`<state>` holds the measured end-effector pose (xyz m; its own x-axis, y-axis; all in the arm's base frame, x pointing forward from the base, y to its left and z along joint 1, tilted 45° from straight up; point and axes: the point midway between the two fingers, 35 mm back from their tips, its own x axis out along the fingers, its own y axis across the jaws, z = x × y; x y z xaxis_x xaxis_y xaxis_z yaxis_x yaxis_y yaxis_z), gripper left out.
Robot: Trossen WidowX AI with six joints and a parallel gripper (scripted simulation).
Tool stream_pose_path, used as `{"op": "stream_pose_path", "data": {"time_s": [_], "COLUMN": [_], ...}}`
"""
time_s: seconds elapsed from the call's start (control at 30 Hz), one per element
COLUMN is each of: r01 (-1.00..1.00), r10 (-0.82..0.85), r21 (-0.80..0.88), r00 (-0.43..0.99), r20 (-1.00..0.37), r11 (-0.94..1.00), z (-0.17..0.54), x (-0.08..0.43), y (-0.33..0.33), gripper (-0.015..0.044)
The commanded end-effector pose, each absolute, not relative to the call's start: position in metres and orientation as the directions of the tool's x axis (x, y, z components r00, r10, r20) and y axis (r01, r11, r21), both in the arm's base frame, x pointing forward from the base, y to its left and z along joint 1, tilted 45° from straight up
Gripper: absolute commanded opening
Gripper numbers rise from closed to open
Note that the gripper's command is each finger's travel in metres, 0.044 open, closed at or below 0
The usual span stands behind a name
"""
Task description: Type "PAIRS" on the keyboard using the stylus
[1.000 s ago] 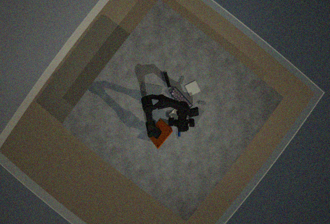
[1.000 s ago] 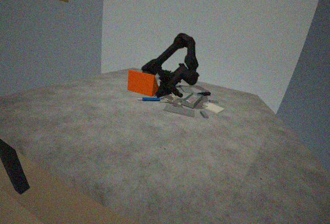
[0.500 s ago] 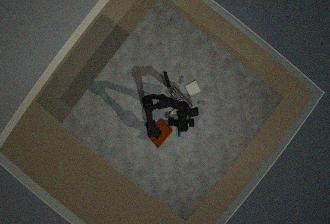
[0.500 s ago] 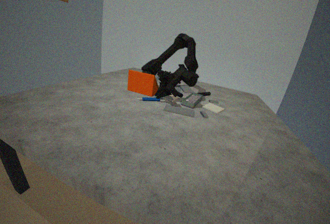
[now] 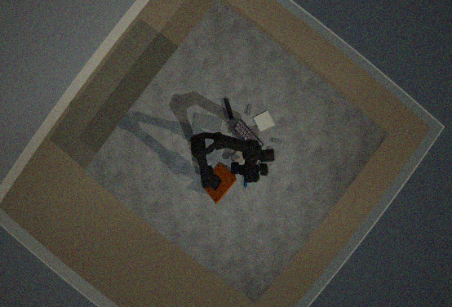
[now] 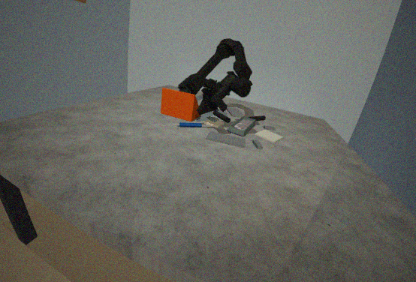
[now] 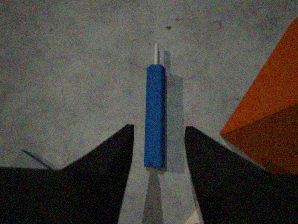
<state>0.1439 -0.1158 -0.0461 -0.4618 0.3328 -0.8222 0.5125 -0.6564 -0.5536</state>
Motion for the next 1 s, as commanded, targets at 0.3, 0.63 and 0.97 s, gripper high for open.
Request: {"op": "stream_pose_path", "data": {"time_s": [0.3, 0.63, 0.97], "r01": [0.514, 0.514, 0.514], "r10": [0.331, 0.331, 0.331], "r21": [-0.552, -0.552, -0.553], "r00": [-0.462, -0.462, -0.462], "r20": [-0.823, -0.823, -0.823], "r11": [-0.656, -0.656, -0.656], "z": [-0.053, -0.057, -0.062], "x": [0.144, 0.145, 0.146], "y": [-0.109, -0.106, -0.101], "gripper": [0.015, 0.015, 0.015]}}
